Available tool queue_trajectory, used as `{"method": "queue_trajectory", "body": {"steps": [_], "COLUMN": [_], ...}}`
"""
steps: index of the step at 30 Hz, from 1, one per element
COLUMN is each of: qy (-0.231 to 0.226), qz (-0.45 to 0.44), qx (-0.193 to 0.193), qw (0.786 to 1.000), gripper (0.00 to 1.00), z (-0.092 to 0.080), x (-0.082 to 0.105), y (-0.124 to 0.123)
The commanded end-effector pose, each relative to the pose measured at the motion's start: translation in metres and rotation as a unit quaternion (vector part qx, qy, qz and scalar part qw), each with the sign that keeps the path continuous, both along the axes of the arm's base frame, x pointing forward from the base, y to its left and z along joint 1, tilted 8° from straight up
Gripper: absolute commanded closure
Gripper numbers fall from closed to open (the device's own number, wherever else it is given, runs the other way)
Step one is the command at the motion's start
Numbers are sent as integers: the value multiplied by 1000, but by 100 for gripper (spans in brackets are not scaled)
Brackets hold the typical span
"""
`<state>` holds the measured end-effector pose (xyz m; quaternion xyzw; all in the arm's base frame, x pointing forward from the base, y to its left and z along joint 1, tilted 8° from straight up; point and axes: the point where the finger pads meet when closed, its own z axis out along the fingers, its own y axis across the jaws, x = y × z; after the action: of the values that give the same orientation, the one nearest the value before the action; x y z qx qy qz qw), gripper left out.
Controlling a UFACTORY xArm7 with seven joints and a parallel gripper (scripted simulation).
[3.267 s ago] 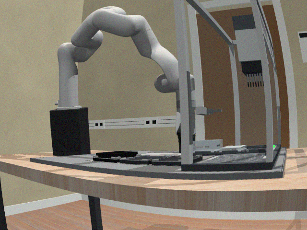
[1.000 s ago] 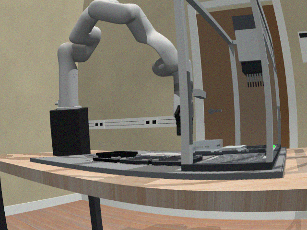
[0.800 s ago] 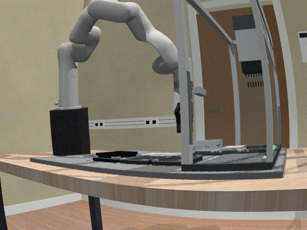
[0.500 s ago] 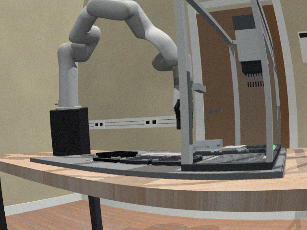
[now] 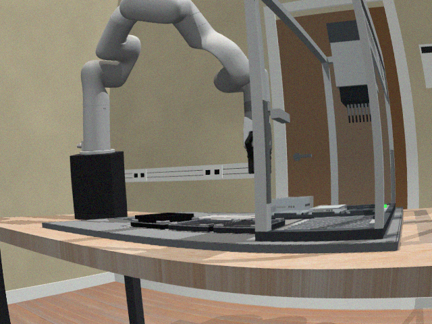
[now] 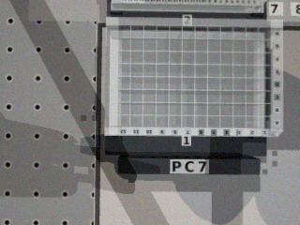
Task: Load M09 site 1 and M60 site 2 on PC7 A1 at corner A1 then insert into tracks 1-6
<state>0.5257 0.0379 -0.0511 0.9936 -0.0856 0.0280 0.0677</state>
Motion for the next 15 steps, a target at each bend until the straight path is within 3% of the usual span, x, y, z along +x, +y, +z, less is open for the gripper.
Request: {"method": "queue_trajectory", "body": {"steps": [1, 15], "qy": [-2, -2], "qz": [0, 0], "qx": [0, 0], "qw": [1000, 1000], "gripper": [18, 18], "z": [8, 30], "x": [1, 0], "y": [2, 5]}}
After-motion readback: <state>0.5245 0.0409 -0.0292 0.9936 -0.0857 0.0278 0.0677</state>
